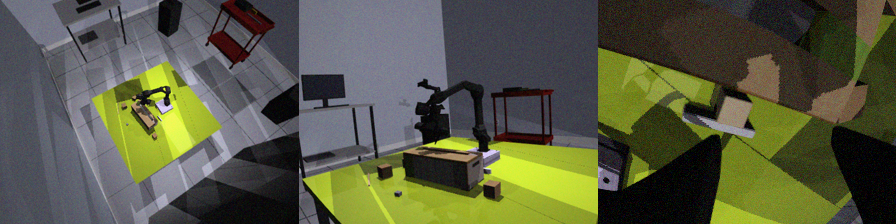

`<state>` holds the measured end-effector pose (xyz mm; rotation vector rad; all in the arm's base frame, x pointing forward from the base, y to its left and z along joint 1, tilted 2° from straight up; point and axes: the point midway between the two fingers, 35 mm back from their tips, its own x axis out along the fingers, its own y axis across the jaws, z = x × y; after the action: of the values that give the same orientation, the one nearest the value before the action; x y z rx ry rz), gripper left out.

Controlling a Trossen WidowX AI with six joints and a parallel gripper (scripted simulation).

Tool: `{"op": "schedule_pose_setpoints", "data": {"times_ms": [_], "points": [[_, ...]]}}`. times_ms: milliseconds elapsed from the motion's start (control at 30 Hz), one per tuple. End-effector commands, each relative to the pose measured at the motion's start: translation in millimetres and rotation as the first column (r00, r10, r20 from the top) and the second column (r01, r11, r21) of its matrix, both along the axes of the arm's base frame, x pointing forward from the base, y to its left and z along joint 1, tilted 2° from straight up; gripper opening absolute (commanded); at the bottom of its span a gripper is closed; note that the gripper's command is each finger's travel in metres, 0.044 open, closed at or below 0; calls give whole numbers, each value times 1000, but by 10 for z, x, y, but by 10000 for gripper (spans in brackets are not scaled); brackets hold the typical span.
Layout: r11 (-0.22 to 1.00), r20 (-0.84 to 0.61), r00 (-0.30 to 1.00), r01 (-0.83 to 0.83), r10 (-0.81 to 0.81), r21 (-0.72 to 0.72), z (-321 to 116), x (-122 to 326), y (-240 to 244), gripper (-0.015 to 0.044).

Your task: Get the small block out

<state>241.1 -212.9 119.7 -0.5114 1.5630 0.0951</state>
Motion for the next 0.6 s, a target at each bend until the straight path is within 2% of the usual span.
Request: {"op": "schedule_pose_setpoints", "data": {"times_ms": [0,300,567], "points": [[612,210,574,749,-791,255,60,-92,-109,285],[149,138,99,895,-985,420,64,-150,-137,285],[-289,1,-334,818,-943,498,74,-194,-158,285]]}}
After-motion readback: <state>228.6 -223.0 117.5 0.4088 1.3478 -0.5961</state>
